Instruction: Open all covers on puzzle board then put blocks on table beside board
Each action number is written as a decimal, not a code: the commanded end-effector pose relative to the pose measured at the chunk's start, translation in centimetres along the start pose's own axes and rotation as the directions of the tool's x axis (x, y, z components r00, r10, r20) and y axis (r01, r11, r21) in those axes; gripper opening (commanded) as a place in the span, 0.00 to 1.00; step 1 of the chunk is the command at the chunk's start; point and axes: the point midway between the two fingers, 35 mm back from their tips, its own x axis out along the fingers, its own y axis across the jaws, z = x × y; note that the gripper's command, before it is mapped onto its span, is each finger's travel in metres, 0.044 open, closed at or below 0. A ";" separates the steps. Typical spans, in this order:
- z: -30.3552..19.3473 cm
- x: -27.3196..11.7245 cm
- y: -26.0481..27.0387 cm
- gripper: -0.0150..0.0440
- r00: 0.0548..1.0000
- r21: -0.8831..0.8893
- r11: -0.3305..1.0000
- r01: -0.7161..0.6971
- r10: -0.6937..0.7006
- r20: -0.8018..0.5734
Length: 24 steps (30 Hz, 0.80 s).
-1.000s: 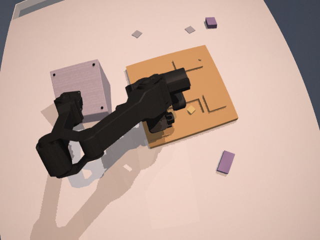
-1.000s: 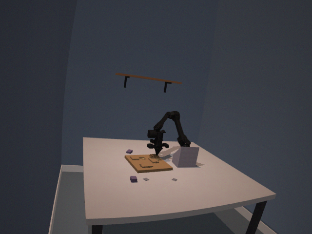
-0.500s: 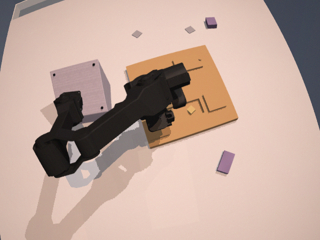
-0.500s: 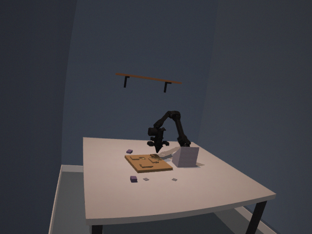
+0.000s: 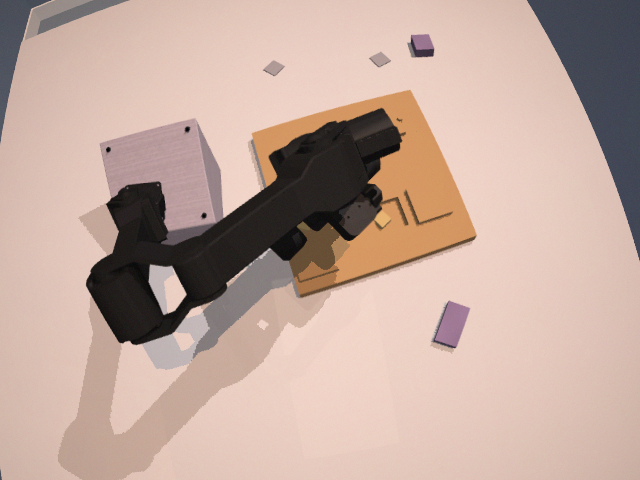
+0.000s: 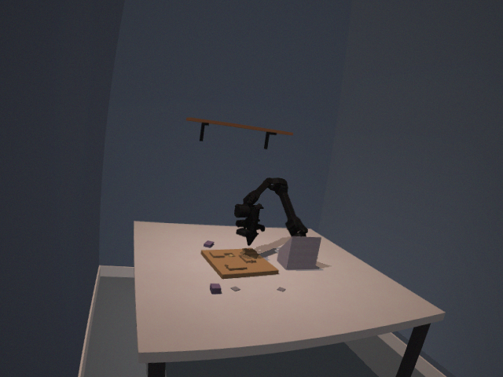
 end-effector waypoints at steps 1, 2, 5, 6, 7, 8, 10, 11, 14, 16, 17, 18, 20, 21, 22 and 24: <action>0.5 -0.6 3.5 0.25 1.000 -0.480 0.877 -0.009 0.008 -0.005; 0.6 -0.7 4.0 0.25 1.000 -0.554 0.832 -0.010 0.008 -0.005; 0.7 -0.8 5.7 0.25 1.000 -0.750 0.662 -0.010 0.010 -0.005; 0.7 -0.9 6.3 0.25 1.000 -0.804 0.594 -0.010 0.010 -0.005; 0.7 -0.9 6.7 0.25 1.000 -0.843 0.538 -0.010 0.010 -0.005; 0.7 -0.9 7.0 0.25 1.000 -0.865 0.502 -0.010 0.011 -0.005; 0.7 -0.9 7.1 0.25 1.000 -0.872 0.490 -0.010 0.011 -0.005; 0.7 -0.9 7.1 0.25 1.000 -0.872 0.490 -0.010 0.011 -0.005; 0.7 -0.9 7.1 0.25 1.000 -0.872 0.490 -0.010 0.011 -0.005; 0.7 -0.9 7.1 0.25 1.000 -0.872 0.490 -0.010 0.011 -0.005; 0.7 -0.9 7.1 0.25 1.000 -0.872 0.490 -0.010 0.011 -0.005; 0.7 -0.9 7.1 0.25 1.000 -0.872 0.490 -0.010 0.011 -0.005; 0.7 -0.9 7.1 0.25 1.000 -0.872 0.490 -0.010 0.011 -0.005; 0.7 -0.9 7.1 0.25 1.000 -0.872 0.490 -0.010 0.011 -0.005; 0.7 -0.9 7.1 0.25 1.000 -0.872 0.490 -0.010 0.011 -0.005; 0.7 -0.9 7.1 0.25 1.000 -0.872 0.490 -0.010 0.011 -0.005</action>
